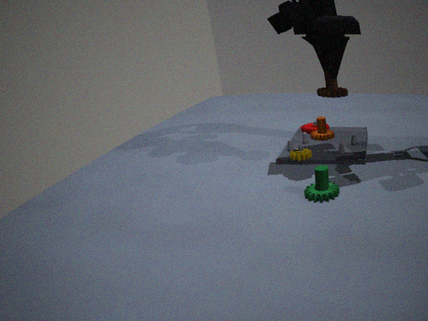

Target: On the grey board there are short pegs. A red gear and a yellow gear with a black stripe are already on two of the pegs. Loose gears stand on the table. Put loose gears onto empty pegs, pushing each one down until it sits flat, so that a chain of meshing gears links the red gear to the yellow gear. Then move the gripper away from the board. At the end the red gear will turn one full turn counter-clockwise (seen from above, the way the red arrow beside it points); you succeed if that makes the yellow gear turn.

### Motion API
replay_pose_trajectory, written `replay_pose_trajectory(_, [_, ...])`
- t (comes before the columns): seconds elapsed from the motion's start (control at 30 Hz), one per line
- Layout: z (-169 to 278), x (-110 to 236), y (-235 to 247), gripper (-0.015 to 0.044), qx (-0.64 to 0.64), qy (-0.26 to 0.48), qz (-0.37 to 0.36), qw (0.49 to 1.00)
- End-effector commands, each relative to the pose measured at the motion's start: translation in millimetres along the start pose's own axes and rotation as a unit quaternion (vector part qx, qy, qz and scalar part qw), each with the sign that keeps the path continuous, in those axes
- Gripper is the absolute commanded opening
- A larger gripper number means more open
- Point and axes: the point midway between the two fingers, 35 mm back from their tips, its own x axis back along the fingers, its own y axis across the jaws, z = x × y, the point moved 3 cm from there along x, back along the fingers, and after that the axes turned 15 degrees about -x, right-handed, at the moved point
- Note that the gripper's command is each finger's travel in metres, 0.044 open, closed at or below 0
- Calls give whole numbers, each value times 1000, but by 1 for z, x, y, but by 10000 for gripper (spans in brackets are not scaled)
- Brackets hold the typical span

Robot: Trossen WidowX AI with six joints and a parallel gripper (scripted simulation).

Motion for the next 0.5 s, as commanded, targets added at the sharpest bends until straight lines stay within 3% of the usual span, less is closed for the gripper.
replay_pose_trajectory(0.0, [-8,-5,-9,0,0,1,-1,1000])
replay_pose_trajectory(0.47, [-31,-22,-41,0,-1,1,1,1000])
